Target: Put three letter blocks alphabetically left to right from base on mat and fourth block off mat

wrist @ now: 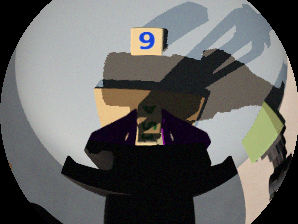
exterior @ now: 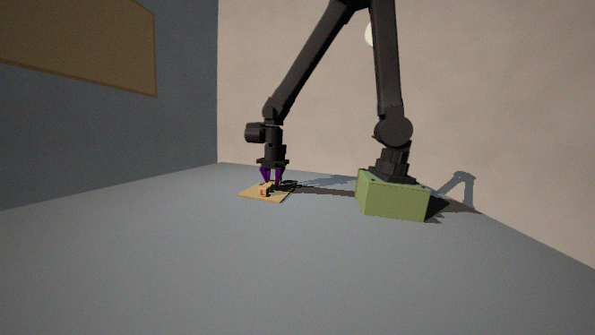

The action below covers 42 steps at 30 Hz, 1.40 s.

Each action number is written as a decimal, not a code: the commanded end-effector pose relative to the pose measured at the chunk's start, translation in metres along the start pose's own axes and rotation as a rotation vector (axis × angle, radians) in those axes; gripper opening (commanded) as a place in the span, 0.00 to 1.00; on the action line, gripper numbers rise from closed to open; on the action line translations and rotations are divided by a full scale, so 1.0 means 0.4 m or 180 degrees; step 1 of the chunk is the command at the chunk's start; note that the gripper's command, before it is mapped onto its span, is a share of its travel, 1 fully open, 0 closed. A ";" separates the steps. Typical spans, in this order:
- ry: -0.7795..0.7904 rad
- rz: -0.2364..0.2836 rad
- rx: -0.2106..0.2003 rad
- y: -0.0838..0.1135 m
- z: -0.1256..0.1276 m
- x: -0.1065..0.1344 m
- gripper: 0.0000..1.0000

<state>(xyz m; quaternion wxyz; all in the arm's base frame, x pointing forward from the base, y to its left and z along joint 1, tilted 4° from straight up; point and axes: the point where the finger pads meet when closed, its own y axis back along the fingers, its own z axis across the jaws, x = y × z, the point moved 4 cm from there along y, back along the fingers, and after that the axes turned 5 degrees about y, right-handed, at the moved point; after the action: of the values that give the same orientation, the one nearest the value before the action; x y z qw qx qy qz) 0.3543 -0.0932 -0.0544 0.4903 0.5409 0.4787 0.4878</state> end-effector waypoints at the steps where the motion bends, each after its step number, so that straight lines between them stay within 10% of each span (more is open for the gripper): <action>1: -0.0001 -0.0042 -0.0188 0.034 0.074 -0.006 0.35; 42: 0.0001 -0.0049 -0.0225 0.066 0.076 -0.007 0.44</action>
<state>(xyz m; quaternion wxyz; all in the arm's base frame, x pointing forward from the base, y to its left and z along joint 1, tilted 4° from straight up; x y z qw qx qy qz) 0.3540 -0.0932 -0.0535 0.4900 0.5412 0.4789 0.4876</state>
